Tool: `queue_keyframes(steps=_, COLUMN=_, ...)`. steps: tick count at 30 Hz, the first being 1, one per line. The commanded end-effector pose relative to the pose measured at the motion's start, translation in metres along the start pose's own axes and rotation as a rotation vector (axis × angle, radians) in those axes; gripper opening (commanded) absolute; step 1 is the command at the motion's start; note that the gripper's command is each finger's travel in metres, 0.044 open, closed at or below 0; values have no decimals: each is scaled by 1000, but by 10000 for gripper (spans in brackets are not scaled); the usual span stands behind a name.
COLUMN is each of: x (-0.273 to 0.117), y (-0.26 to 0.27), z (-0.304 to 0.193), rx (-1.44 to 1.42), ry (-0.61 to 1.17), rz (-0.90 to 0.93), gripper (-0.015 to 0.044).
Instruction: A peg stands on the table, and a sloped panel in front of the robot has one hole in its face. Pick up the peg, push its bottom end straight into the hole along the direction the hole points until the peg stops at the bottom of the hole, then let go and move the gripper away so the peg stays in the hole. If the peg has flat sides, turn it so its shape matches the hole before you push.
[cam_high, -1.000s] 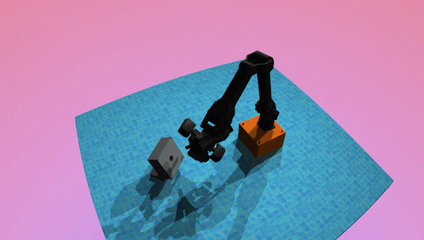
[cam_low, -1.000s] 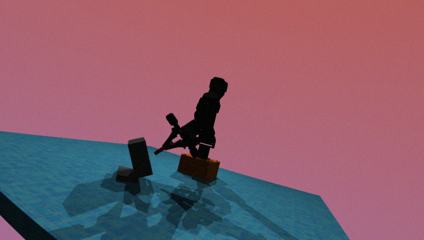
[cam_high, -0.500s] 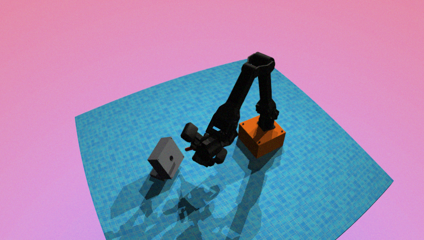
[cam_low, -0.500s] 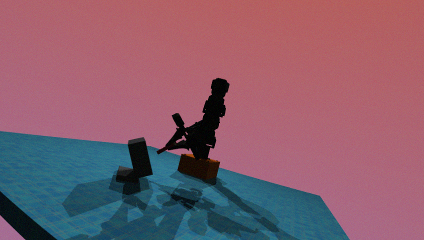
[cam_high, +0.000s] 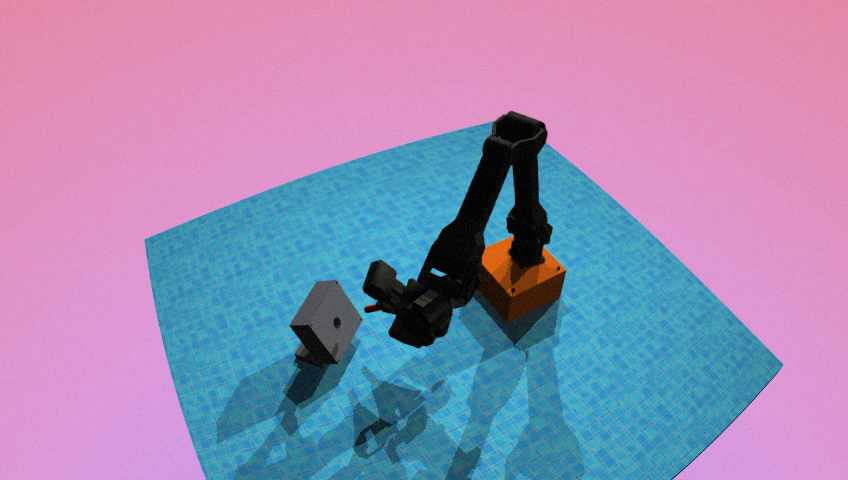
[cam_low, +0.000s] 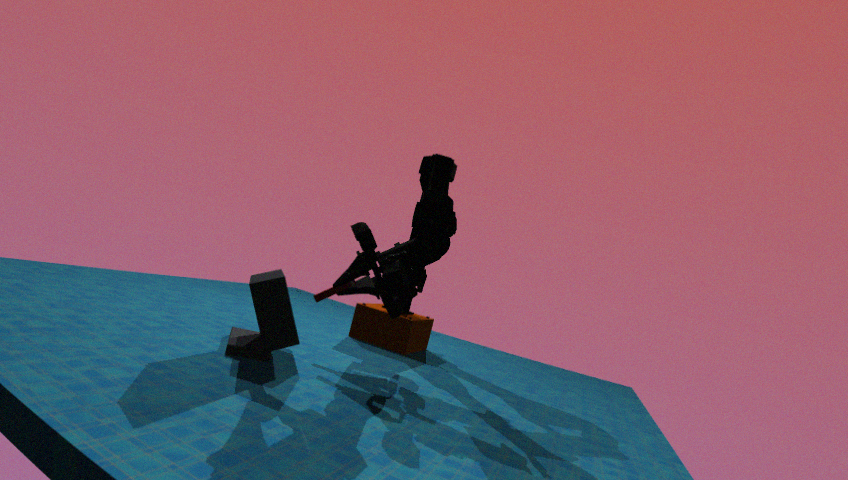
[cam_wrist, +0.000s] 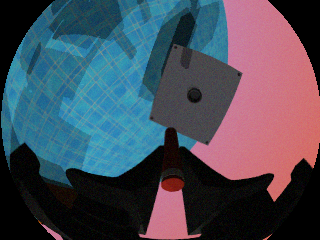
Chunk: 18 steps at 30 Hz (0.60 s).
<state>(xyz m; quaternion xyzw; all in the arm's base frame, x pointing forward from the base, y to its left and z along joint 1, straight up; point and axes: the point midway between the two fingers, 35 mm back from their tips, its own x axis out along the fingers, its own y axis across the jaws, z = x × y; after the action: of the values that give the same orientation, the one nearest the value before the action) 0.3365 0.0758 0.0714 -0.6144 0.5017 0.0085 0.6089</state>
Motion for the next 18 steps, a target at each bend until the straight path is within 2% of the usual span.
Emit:
queue_keyframes(steps=1, x=-4, y=0, z=3, rx=-24, ry=-4, rz=-27, gripper=0)
queue_keyframes(steps=18, x=-22, y=4, z=16, rx=-129, ry=-25, rz=-133, gripper=0)
